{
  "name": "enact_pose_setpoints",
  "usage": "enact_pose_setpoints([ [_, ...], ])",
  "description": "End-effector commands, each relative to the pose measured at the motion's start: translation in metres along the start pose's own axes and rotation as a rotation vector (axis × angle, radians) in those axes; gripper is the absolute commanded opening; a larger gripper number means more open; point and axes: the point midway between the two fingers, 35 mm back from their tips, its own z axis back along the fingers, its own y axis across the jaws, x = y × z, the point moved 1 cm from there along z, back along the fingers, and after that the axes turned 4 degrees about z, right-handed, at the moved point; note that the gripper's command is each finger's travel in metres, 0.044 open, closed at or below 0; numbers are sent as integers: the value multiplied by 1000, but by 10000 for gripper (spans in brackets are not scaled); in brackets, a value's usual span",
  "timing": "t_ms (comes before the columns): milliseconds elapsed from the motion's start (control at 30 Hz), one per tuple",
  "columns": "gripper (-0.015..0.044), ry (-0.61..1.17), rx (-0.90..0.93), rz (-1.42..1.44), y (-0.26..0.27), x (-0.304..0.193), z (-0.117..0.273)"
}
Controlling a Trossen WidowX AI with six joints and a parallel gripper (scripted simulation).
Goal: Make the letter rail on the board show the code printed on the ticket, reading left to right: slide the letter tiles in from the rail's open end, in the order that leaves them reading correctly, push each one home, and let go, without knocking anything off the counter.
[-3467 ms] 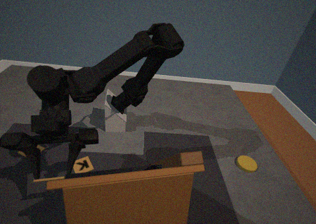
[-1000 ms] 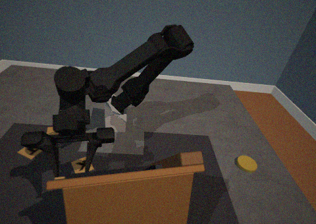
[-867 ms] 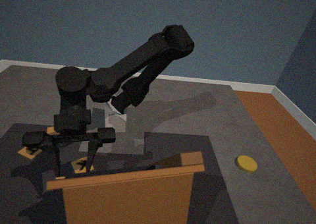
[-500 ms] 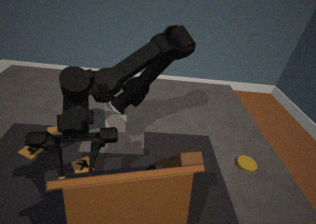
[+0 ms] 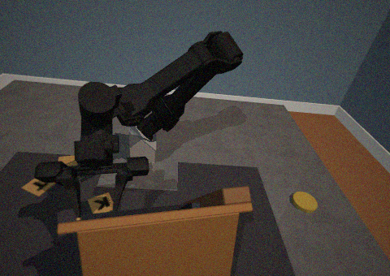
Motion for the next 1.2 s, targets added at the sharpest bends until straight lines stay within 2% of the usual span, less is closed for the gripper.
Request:
enact_pose_setpoints([
  [0,0,1,-4,-5,2,-1,0],
  [933,0,1,-4,-6,18,-2,1],
  [1167,184,-1,1,1,17,1,0],
])
